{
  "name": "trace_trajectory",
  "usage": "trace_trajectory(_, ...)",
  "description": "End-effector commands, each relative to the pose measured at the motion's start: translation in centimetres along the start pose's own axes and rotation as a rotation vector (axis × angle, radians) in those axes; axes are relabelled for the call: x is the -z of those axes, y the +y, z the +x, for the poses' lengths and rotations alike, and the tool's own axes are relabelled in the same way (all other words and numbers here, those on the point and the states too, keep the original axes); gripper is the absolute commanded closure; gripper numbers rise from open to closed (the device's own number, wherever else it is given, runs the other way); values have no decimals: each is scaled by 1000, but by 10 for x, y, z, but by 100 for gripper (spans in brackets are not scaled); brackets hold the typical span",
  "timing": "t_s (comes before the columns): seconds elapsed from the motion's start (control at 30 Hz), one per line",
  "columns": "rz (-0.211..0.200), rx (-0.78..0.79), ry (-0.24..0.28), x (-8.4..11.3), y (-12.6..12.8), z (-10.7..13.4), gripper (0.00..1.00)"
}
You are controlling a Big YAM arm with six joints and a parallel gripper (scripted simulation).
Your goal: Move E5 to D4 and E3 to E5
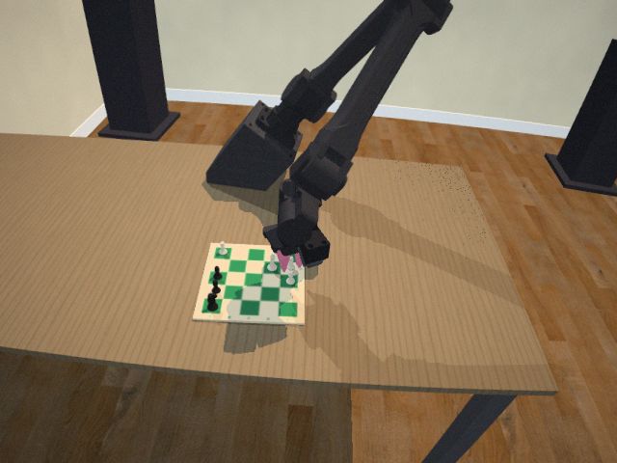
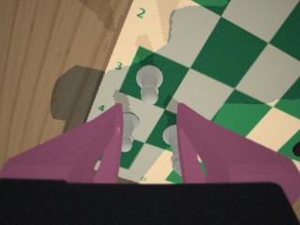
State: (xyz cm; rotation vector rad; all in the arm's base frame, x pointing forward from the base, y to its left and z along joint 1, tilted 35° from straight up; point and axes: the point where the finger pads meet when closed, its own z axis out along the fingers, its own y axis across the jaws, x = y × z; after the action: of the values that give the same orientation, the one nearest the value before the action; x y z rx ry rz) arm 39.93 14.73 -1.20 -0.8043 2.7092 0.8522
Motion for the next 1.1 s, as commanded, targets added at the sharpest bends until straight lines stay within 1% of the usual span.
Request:
trace_trajectory(0.0,1,6,3,-8,4,-5,67)
trace_trajectory(0.07,-2,1,9,-12,4,0,67)
trace_trajectory(0.47,-2,1,10,-34,5,1,67)
trace_trajectory(0.53,-2,1,10,-34,5,1,67)
trace_trajectory(0.57,5,14,-9,-29,7,-7,67)
trace_trajectory(0.7,-2,0,10,-36,5,-1,67)
trace_trajectory(1.07,-1,3,7,-35,6,-2,67)
